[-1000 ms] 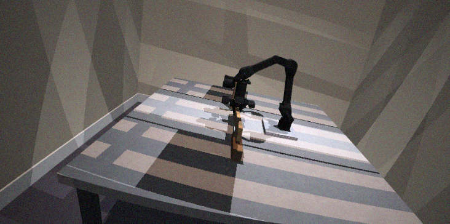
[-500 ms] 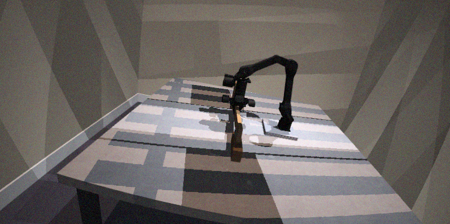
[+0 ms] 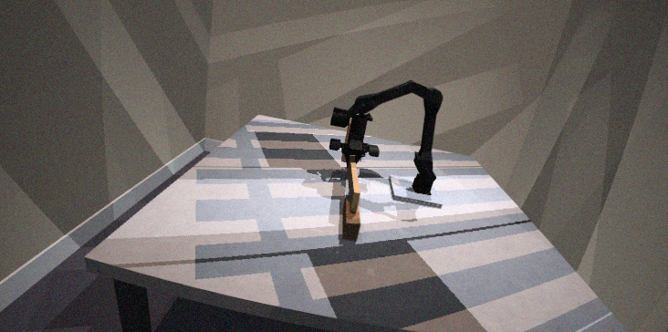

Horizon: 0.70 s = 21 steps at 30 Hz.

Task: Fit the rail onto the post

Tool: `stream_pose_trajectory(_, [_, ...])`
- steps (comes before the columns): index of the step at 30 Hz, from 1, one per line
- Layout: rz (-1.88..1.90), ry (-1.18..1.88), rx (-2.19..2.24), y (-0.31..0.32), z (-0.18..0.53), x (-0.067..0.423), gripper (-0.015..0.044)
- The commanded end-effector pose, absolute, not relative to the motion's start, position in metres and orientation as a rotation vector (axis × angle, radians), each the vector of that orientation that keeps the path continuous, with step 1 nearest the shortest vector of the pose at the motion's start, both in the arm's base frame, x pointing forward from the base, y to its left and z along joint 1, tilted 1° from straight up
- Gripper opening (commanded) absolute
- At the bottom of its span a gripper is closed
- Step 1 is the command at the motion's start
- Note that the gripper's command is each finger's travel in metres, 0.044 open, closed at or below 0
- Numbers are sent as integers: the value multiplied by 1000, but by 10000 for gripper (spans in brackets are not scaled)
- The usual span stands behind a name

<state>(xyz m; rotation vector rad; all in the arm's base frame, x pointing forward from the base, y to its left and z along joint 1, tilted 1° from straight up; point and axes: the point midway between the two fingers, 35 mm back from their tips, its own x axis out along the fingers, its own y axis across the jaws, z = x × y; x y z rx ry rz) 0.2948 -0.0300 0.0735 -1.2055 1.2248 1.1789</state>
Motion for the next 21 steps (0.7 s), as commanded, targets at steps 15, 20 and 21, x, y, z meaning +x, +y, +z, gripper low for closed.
stream_pose_trajectory(15, [1170,1211,-1211,-29,87,297,0])
stream_pose_trajectory(20, [1170,1211,-1211,-29,90,296,0])
stream_pose_trajectory(21, [1170,1211,-1211,-29,90,296,0])
